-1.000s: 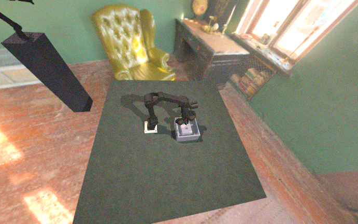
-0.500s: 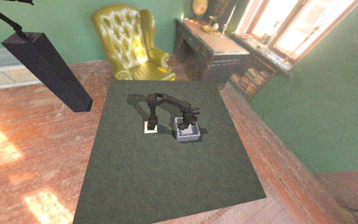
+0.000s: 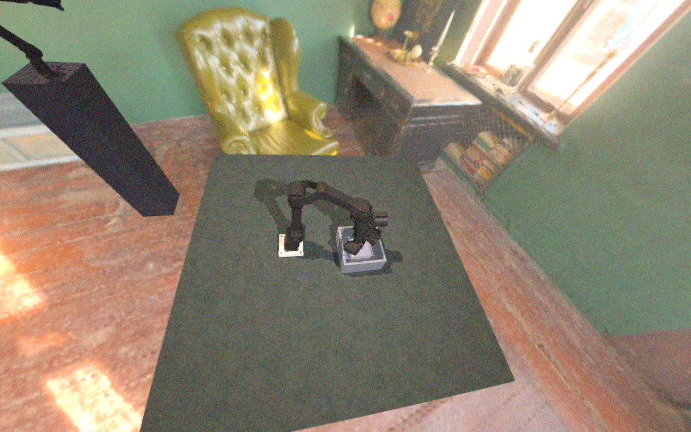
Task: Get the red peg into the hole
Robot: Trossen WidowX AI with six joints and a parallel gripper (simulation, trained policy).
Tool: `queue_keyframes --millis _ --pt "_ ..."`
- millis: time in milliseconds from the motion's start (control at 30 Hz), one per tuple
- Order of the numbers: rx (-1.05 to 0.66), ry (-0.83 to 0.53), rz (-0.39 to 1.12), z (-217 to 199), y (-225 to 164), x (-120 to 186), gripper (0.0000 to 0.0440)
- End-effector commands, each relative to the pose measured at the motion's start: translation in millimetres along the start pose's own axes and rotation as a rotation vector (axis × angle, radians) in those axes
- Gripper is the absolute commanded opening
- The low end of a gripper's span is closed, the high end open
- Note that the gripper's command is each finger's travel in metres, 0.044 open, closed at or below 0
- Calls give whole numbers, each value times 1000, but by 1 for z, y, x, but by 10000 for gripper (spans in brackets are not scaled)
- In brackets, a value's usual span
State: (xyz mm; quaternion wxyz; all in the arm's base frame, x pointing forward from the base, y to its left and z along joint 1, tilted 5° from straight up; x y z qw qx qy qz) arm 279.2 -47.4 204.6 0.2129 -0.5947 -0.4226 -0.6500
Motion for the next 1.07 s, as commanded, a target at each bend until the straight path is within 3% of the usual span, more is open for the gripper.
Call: queue_keyframes --millis 0,133,300,1033 --pt "23 47 -6 9 12 2 183" --pt "21 50 5 11 23 8 227" --pt "22 65 21 15 37 20 247" --pt "-48 44 208 43 92 71 273"
Point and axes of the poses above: the point midway between the two fingers, 35 mm back from their tips, its own x axis back along the fingers, its own z axis across the jaws, y = z × x, the point moved 10 cm from there along x, back along the fingers, and after that the axes turned 9 degrees about x, right-handed, at the moved point
